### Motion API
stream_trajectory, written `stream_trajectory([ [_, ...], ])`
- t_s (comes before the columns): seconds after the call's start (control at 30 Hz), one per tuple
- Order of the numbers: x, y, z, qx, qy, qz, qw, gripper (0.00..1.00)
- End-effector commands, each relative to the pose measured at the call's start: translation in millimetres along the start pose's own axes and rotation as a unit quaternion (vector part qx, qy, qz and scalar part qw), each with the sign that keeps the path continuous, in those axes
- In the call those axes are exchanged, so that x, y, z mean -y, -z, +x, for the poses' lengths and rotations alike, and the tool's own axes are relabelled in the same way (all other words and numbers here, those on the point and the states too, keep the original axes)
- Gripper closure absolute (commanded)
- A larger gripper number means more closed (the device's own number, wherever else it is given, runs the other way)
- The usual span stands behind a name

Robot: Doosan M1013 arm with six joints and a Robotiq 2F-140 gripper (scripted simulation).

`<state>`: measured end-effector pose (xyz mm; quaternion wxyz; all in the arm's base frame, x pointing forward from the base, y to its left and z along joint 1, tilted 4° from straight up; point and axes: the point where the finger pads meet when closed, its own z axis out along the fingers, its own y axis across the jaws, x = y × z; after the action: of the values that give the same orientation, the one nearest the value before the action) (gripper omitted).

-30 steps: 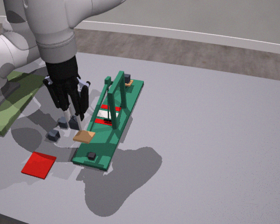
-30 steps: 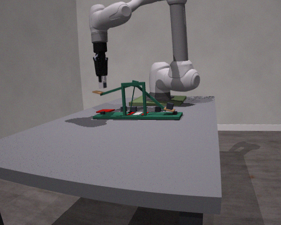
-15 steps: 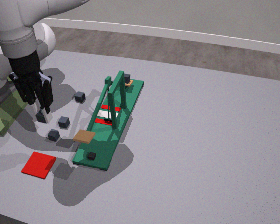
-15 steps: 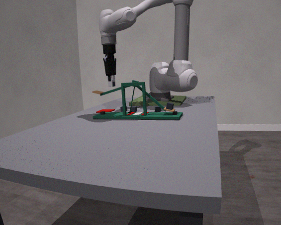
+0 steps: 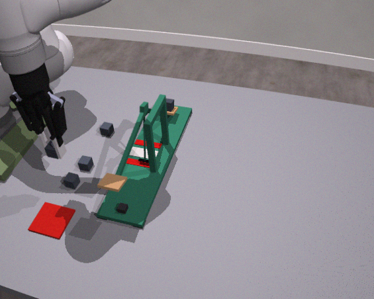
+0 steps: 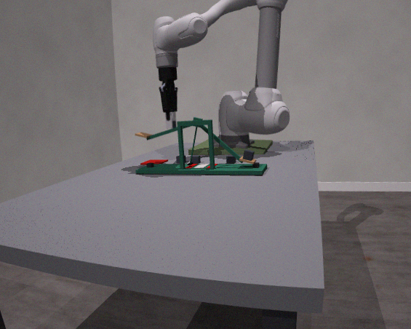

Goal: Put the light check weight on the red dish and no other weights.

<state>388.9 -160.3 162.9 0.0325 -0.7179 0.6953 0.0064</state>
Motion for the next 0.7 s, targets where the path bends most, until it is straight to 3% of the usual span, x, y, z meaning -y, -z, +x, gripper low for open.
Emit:
stream_trajectory([
  [0.0,7.2,-20.2,-44.3,-0.001,-0.001,0.0,1.0,0.76],
  [0.03,7.9,-29.9,-66.0,-0.001,-0.001,0.0,1.0,0.76],
  [0.1,7.9,-29.9,-66.0,-0.001,-0.001,0.0,1.0,0.76],
  [0.13,7.3,-39.7,-88.1,-0.001,-0.001,0.0,1.0,0.76],
  [0.2,7.3,-39.7,-88.1,-0.001,-0.001,0.0,1.0,0.76],
  [0.23,5.3,-49.1,-109.4,-0.001,-0.001,0.0,1.0,0.76],
  [0.27,5.3,-49.1,-109.4,-0.001,-0.001,0.0,1.0,0.76],
  [0.37,-1.1,-64.7,-144.7,-0.001,-0.001,0.0,1.0,0.76],
  [0.53,-8.6,-76.5,-171.2,-0.001,-0.001,0.0,1.0,0.76],
  [0.67,-9.4,-77.6,-173.6,-0.001,-0.001,0.0,1.0,0.76],
])
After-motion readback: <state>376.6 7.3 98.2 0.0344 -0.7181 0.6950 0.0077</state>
